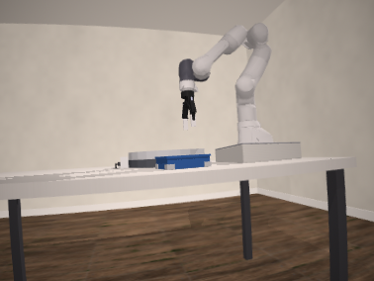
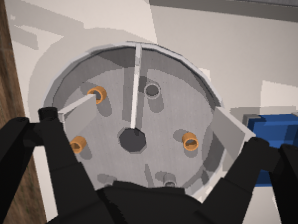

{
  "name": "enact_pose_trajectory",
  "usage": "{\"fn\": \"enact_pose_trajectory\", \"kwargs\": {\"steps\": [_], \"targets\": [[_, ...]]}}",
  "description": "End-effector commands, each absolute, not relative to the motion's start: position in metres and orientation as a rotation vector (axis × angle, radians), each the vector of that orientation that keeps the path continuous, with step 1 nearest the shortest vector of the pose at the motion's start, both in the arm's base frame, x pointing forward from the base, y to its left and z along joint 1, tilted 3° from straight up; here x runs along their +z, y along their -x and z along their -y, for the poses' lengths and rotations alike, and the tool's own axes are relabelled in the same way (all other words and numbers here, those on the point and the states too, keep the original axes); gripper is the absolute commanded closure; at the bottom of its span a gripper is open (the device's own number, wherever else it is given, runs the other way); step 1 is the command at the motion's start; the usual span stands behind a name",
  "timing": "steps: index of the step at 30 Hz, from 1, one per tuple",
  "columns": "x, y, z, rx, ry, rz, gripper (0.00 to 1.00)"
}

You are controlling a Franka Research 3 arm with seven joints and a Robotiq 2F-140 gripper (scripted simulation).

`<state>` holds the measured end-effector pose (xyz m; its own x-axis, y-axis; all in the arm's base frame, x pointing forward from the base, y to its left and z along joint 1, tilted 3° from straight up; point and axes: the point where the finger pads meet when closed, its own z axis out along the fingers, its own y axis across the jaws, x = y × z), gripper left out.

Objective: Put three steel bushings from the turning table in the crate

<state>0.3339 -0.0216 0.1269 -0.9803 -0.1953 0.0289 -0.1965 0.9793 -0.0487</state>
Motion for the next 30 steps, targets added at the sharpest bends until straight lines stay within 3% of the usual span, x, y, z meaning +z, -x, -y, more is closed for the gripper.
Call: {"fn": "enact_pose_trajectory", "kwargs": {"steps": [1,14,15,30], "targets": [[0.1258,-0.3339,0.021,0.077,-0.279,3.107,0.0],[0.1258,-0.3339,0.021,0.077,-0.279,3.107,0.0],[0.1258,-0.3339,0.021,0.077,-0.279,3.107,0.93],[0.1258,-0.3339,0.021,0.077,-0.279,3.107,0.93]]}}
